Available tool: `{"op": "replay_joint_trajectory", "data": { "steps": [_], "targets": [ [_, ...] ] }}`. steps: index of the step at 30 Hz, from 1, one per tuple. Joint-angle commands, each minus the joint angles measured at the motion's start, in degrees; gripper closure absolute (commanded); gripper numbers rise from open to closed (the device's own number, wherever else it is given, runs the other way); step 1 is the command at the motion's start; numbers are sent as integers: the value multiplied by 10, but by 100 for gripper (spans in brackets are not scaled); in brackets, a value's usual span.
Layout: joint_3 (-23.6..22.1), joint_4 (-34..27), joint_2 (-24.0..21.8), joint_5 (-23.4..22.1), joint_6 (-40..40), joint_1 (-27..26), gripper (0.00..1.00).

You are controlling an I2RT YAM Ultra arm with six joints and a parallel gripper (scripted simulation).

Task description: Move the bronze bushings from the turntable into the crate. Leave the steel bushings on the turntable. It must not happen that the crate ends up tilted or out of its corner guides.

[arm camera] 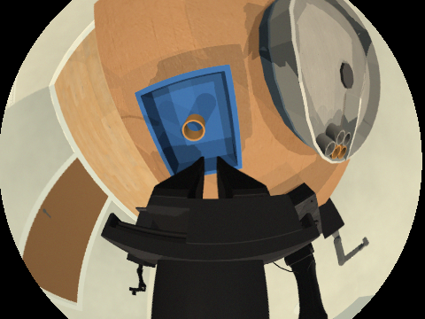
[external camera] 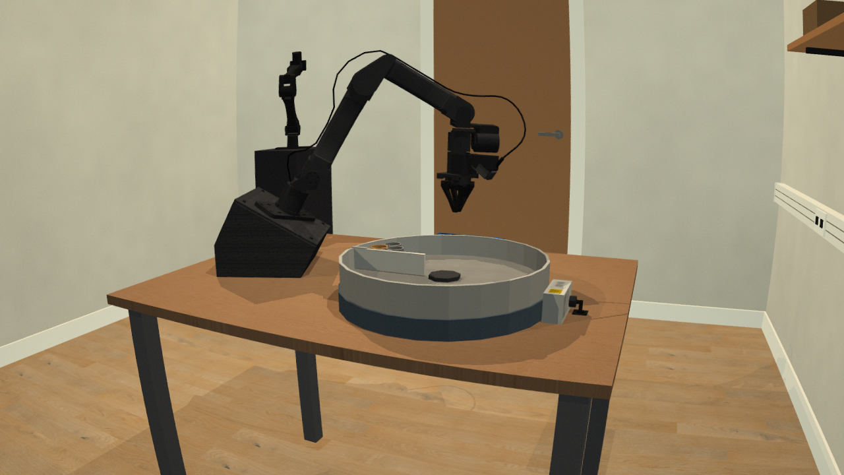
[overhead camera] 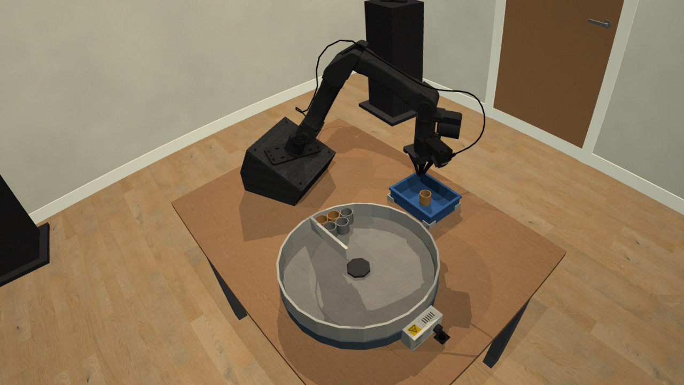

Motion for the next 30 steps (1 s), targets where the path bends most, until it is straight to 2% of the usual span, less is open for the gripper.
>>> {"op": "replay_joint_trajectory", "data": {
  "steps": [1, 4, 6, 13, 19, 21, 23, 24, 27, 30],
  "targets": [
    [-31, 21, -42, -18, -17, -26, 85],
    [-71, 34, -69, -33, -32, -61, 85],
    [-71, 34, -69, -33, -32, -61, 85],
    [-158, 63, -127, -82, -82, -166, 85],
    [-210, 78, -156, -129, -137, -268, 85],
    [-221, 81, -159, -144, -157, -303, 85],
    [-221, 81, -159, -144, -157, -303, 85],
    [-215, 82, -160, -155, -171, -322, 85],
    [-240, 86, -163, -176, -196, -369, 85],
    [-249, 88, -139, -198, -224, -415, 85]
  ]
}}
